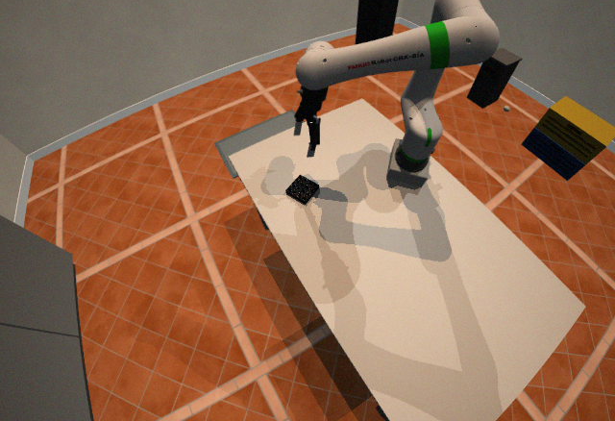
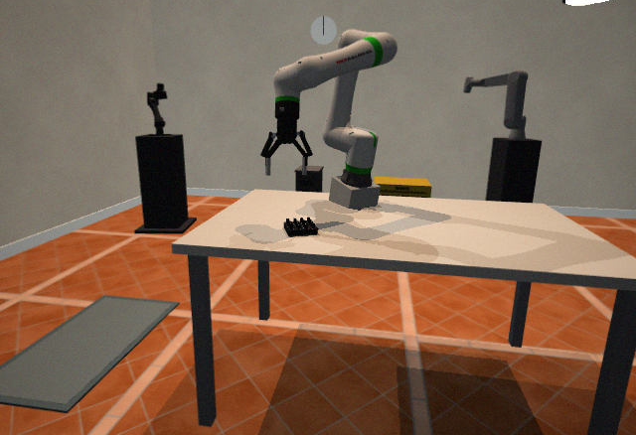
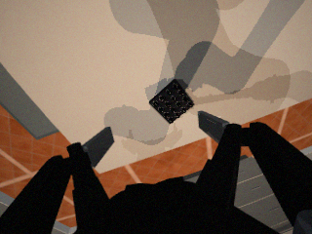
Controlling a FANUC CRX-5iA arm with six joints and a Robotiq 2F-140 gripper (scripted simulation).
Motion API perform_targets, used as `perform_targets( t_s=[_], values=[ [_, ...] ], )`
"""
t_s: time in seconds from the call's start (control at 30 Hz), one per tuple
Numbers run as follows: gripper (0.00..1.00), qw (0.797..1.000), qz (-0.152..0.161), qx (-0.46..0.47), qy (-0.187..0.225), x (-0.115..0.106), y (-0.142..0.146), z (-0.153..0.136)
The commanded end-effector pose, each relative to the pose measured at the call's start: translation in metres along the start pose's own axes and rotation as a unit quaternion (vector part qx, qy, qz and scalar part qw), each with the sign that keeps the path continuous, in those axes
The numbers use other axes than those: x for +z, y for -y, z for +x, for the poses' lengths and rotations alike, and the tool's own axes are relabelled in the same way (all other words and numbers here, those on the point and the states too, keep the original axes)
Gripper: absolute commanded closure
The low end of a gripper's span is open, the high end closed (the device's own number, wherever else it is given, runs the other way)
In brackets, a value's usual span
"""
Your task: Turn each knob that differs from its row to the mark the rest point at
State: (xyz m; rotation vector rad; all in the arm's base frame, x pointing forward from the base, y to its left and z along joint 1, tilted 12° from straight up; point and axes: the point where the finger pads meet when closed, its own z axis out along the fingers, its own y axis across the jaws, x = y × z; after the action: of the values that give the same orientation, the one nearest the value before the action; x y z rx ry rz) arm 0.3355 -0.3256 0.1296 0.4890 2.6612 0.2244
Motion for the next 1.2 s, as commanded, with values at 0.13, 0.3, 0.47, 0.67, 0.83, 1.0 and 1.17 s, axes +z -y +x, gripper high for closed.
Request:
perform_targets(
  t_s=[0.13, 0.3, 0.47, 0.67, 0.83, 1.0, 1.17],
  values=[
    [0.0, 1.0, 0.0, 0.0, 0.0, 0.0, 0.0, 0.0],
    [0.0, 1.0, 0.0, 0.0, 0.0, 0.0, 0.0, 0.0],
    [0.0, 1.0, 0.0, 0.0, 0.0, 0.0, 0.0, 0.0],
    [0.0, 1.0, 0.0, 0.006, -0.001, 0.0, 0.0, 0.0],
    [0.0, 0.998, 0.001, 0.057, -0.007, 0.005, -0.002, 0.001],
    [0.0, 0.99, 0.004, 0.138, -0.016, 0.013, -0.004, 0.002],
    [0.0, 0.98, 0.007, 0.198, -0.023, 0.019, -0.006, 0.003]
  ],
)
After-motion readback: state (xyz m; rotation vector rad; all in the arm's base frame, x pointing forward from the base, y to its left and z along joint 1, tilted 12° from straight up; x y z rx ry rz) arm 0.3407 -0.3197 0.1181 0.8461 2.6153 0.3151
